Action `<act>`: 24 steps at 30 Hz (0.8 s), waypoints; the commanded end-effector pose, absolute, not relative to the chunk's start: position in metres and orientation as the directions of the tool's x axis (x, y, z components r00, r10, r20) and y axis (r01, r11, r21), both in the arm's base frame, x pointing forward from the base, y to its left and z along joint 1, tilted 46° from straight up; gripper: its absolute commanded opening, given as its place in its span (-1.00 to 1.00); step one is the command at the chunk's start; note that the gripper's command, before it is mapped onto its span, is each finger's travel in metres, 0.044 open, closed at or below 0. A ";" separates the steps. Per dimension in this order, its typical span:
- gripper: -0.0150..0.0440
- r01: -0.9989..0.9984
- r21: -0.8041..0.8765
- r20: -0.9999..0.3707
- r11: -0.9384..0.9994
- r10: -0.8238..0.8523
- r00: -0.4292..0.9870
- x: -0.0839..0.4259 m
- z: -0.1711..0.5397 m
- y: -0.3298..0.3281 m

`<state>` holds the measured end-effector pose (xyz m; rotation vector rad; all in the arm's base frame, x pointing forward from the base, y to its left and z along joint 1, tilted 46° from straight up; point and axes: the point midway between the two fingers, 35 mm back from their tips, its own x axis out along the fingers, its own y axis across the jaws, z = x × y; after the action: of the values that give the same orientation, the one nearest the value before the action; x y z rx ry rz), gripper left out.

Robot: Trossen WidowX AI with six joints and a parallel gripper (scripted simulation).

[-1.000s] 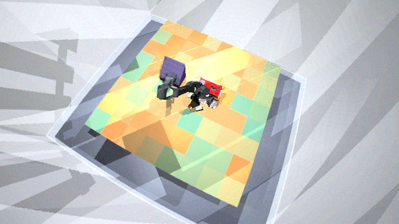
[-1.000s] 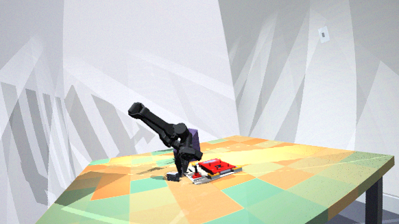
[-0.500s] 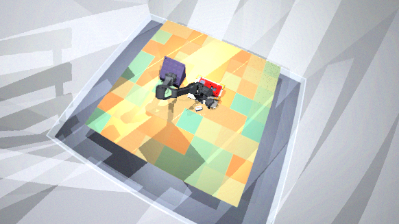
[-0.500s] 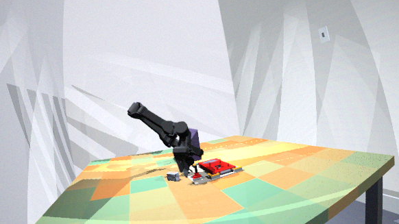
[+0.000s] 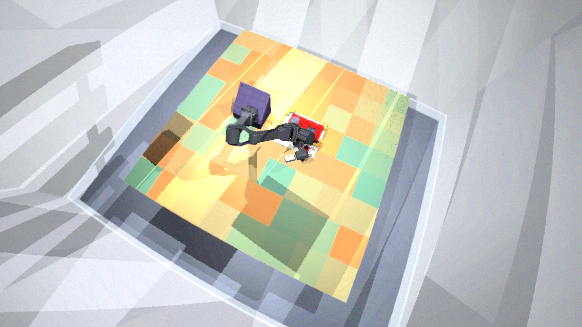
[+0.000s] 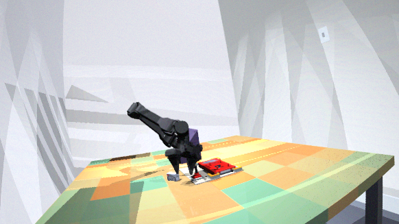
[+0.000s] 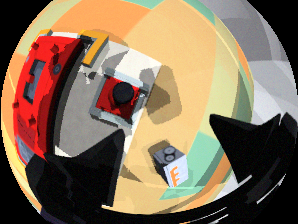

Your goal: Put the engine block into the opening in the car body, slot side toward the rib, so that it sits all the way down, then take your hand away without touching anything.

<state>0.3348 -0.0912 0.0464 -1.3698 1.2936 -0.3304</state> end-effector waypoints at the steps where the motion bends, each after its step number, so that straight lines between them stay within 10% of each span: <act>1: 1.00 -0.384 -0.845 -0.502 0.372 -0.800 0.329 0.335 0.048 -0.091; 24: 1.00 0.270 -0.711 -0.633 0.649 -0.758 0.156 0.316 0.066 -0.089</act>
<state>0.3193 -0.0898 0.0626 -0.5991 1.2172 -0.7214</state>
